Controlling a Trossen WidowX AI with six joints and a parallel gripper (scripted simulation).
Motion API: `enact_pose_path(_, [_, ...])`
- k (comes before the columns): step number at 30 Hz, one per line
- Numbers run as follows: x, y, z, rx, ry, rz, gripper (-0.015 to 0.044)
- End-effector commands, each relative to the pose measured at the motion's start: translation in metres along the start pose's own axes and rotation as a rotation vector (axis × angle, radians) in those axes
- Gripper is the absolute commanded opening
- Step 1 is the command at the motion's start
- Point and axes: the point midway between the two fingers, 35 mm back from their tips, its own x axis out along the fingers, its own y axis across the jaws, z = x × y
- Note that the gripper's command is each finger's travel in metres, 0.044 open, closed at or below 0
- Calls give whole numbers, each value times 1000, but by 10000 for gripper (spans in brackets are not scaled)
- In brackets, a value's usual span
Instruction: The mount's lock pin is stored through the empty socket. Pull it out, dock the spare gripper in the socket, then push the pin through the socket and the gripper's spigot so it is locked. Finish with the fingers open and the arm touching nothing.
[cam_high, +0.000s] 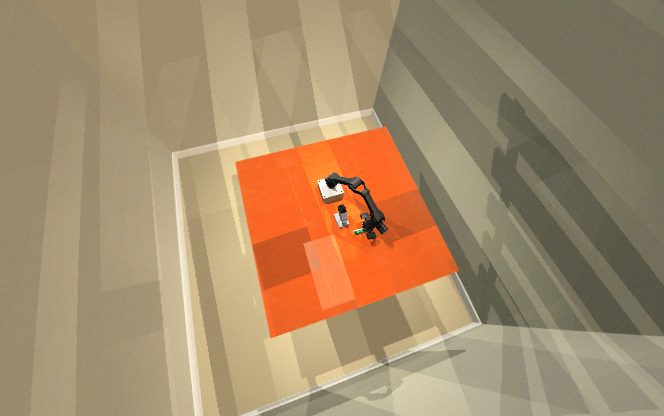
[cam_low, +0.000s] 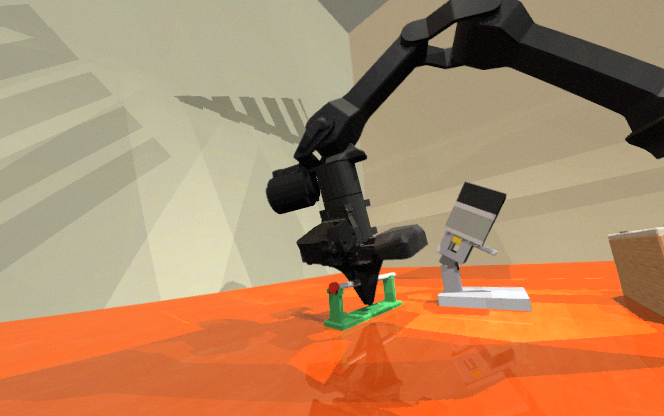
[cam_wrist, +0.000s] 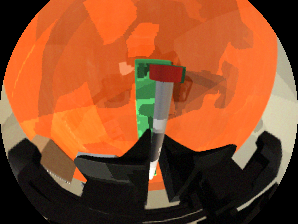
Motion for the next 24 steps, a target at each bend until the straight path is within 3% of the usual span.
enact_pose_path(1, [1, 0, -1, 2, 3, 0, 0])
enact_pose_path(24, [-67, 0, -19, 2, 3, 0, 0])
